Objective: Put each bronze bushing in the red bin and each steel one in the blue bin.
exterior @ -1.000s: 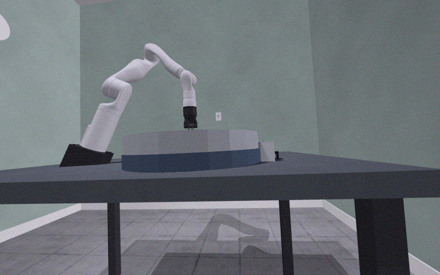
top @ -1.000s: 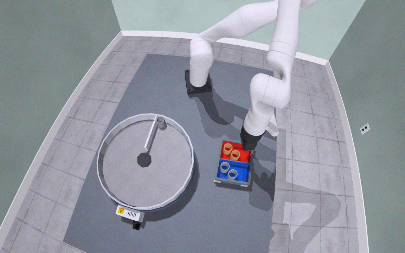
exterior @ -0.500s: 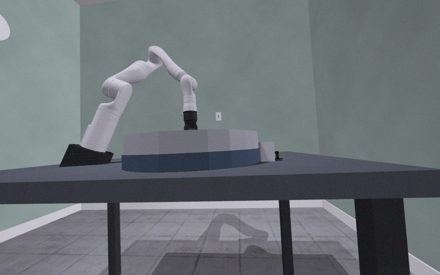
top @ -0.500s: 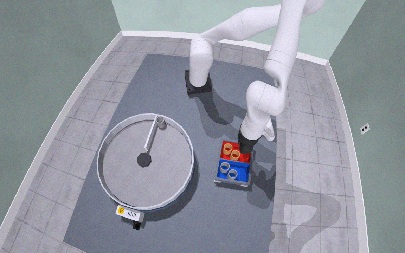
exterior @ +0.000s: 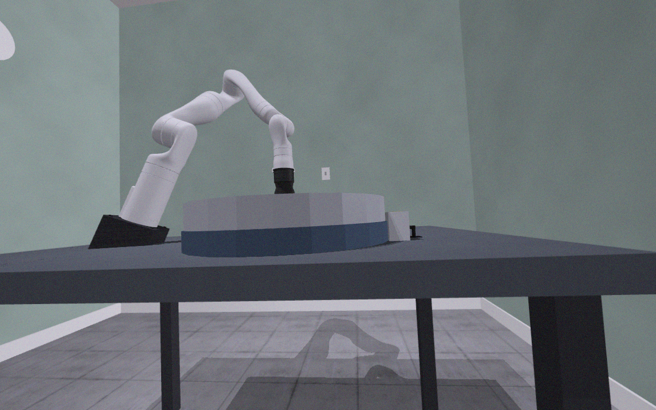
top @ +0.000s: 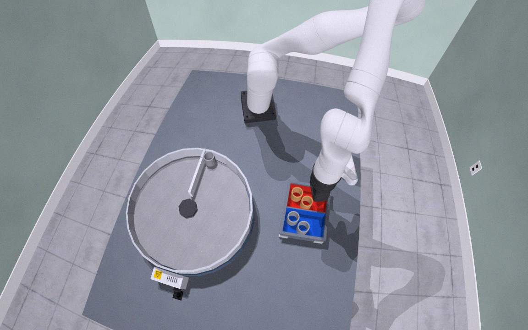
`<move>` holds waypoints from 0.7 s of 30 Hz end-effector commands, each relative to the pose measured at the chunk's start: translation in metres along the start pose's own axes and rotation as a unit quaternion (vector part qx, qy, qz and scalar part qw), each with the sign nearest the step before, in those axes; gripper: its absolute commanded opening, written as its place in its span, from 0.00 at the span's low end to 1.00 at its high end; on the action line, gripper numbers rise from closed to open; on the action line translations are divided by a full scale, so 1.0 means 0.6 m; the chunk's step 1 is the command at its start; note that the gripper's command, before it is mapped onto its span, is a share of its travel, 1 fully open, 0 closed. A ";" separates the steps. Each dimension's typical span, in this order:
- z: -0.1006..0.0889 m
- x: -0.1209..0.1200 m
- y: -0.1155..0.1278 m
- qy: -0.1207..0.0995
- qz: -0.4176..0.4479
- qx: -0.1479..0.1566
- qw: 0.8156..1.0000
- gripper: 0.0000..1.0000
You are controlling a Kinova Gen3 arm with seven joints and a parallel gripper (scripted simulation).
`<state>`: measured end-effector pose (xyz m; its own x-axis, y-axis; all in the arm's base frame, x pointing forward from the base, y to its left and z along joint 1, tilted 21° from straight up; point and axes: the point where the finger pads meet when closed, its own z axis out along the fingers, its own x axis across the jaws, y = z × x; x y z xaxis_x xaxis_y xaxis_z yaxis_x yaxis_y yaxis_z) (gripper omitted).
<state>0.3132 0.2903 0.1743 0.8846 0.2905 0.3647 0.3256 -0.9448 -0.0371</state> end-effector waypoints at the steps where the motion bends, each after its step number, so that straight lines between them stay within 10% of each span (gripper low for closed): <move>1: 0.003 0.001 0.004 0.000 0.002 -0.001 1.000 0.00; 21: 0.017 0.001 0.004 0.000 0.002 -0.001 1.000 0.00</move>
<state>0.3165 0.2908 0.1660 0.8854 0.2890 0.3642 0.3237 -0.9455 -0.0365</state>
